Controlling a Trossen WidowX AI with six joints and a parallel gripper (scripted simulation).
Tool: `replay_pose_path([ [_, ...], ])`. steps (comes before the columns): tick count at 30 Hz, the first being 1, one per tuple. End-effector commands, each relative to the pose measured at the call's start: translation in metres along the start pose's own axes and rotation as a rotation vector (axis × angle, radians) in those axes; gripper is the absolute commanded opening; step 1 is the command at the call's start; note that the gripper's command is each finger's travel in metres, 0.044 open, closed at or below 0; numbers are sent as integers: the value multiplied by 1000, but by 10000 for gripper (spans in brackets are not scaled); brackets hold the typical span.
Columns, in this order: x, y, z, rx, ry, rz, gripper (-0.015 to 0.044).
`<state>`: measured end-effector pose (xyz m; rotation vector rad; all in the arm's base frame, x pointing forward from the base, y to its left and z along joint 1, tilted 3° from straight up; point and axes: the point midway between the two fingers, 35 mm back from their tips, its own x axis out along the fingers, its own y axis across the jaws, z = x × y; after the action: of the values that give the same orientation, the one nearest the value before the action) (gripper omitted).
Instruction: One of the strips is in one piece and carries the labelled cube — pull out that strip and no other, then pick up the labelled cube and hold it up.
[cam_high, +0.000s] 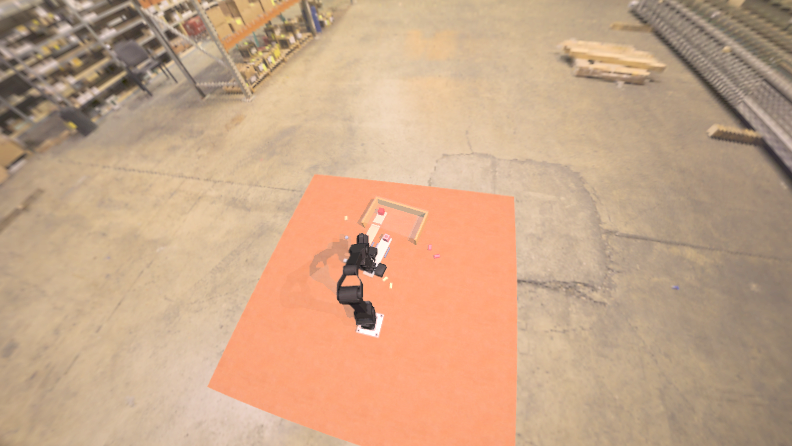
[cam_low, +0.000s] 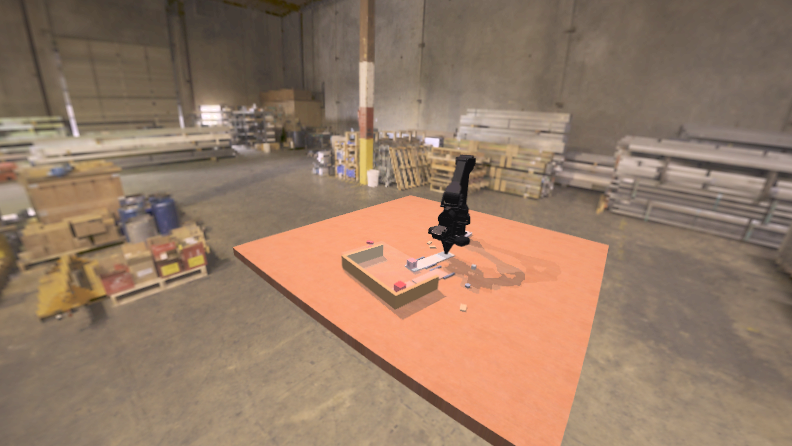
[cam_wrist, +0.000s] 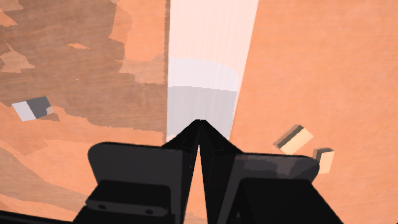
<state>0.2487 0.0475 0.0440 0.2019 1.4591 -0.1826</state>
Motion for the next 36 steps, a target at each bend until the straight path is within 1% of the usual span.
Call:
replay_pose_path([
  [1, 6, -2, -15, -2, 32, -9, 0],
  [12, 5, -1, -30, -2, 34, -9, 0],
  [36, 5, -1, -30, -2, 34, -9, 0],
])
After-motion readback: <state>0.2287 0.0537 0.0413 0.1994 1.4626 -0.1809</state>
